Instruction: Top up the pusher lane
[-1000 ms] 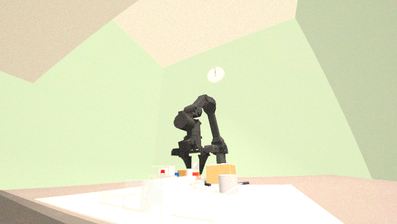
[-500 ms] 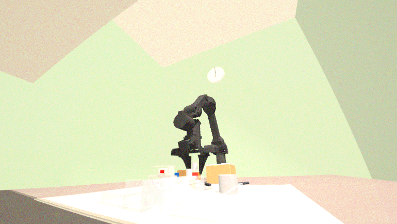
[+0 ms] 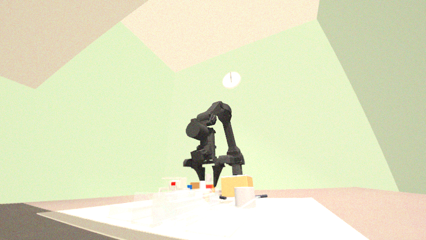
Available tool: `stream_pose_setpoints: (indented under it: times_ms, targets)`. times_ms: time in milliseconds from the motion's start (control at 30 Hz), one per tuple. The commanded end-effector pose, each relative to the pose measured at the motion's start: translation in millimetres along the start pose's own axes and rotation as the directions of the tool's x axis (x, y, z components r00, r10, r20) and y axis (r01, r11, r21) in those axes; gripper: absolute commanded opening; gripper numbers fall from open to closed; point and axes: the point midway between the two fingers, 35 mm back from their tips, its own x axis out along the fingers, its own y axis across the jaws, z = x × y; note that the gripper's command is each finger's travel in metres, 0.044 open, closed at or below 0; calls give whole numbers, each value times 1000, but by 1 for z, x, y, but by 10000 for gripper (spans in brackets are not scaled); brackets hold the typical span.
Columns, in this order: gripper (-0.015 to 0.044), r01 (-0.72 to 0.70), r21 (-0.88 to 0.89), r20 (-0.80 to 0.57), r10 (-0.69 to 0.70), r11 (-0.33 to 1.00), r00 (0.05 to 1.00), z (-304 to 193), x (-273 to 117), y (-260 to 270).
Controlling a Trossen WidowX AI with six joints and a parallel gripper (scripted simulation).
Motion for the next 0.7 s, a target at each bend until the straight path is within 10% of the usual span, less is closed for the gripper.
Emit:
stream_pose_setpoints:
  times_ms: [0, 667]
  targets:
    - [0, 2, -2, 35, -2, 1000, 999, 11, -5, 0]
    - [0, 2, -2, 35, -2, 1000, 999, 14, -5, 0]
